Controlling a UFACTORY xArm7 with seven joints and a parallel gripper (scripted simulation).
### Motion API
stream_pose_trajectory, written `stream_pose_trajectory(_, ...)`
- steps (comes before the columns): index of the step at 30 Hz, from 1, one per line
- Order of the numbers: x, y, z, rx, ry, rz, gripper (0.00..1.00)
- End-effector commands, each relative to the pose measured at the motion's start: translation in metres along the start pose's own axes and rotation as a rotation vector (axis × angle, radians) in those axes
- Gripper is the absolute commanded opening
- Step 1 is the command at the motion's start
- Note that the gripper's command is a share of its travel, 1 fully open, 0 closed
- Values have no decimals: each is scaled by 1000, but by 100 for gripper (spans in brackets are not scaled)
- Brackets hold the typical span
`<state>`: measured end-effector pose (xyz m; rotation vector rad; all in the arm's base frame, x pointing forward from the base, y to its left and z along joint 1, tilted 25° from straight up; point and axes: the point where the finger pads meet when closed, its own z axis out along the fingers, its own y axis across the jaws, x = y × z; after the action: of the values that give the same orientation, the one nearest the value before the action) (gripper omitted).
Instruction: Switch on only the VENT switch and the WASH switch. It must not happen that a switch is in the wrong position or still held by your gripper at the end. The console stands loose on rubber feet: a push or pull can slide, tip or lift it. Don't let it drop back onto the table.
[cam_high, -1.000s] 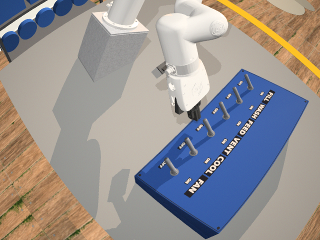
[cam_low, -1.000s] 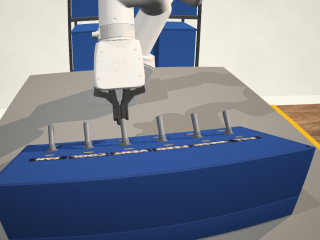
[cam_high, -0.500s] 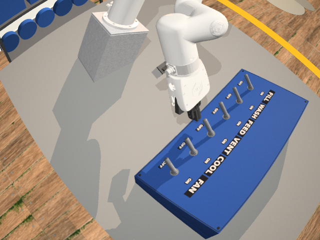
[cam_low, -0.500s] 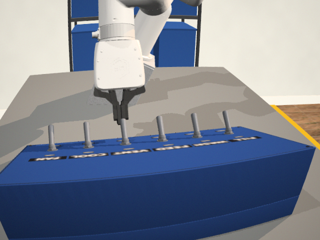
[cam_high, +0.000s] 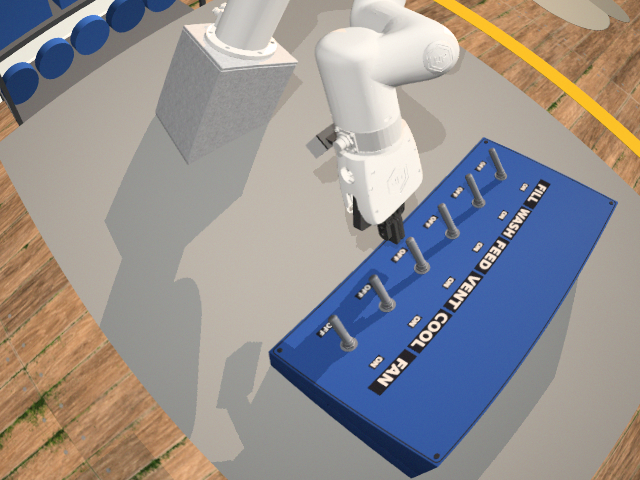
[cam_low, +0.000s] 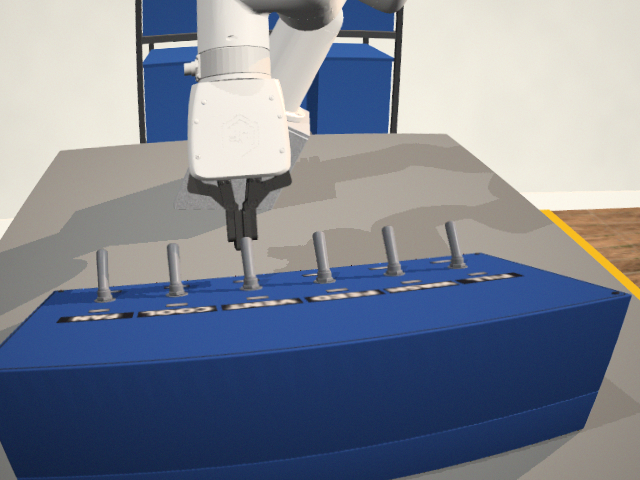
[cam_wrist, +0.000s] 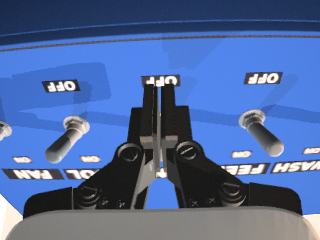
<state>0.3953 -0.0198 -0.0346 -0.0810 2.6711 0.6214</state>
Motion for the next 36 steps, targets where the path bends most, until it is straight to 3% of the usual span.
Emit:
stream_pose_trajectory(1, -4, -1, -1, 2, -3, 0, 0)
stream_pose_trajectory(36, -30, -1, -1, 2, -3, 0, 0)
